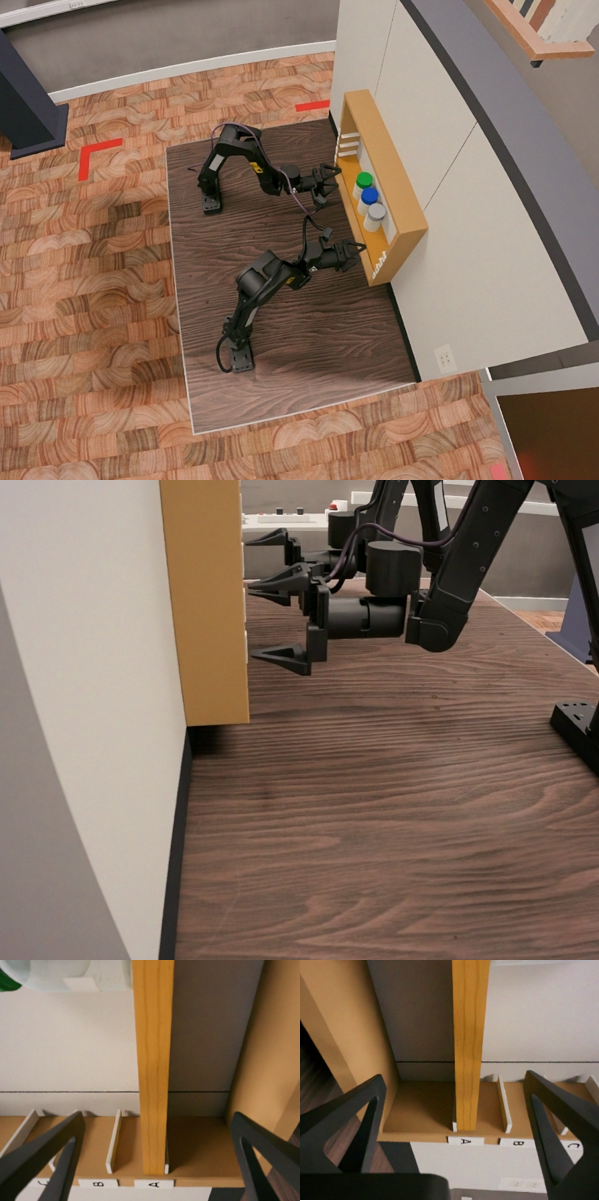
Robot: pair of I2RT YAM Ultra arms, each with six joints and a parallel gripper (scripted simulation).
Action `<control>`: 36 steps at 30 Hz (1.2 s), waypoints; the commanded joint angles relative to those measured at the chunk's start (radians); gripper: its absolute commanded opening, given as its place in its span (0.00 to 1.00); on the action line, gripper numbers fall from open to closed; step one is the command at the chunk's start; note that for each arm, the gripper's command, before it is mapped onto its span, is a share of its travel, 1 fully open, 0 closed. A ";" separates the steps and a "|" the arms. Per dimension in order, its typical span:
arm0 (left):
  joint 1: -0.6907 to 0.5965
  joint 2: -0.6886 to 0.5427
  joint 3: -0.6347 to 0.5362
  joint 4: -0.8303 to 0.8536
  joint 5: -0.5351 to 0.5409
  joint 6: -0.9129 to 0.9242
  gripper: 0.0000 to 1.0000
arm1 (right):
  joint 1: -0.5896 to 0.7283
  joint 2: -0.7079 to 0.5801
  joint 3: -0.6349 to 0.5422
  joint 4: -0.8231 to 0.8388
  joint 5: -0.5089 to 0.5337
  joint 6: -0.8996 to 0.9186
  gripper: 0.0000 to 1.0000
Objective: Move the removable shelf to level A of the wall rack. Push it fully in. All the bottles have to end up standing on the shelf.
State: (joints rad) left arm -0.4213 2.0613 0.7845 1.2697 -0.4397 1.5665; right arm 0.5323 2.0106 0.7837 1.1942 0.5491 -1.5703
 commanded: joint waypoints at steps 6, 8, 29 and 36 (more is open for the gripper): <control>-0.024 -0.041 -0.062 0.027 -0.023 0.004 1.00 | 0.027 -0.044 -0.048 0.036 0.026 0.000 1.00; -0.028 -0.046 -0.072 0.032 -0.026 0.004 1.00 | 0.031 -0.049 -0.057 0.040 0.030 0.000 1.00; -0.059 -0.089 -0.154 0.072 -0.058 0.004 1.00 | 0.069 -0.094 -0.133 0.071 0.068 0.000 1.00; -0.063 -0.095 -0.164 0.076 -0.062 0.004 1.00 | 0.074 -0.099 -0.142 0.075 0.073 0.000 1.00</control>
State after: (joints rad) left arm -0.4725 1.9884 0.6464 1.3380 -0.4919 1.5665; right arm 0.5941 1.9354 0.6559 1.2495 0.6121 -1.5703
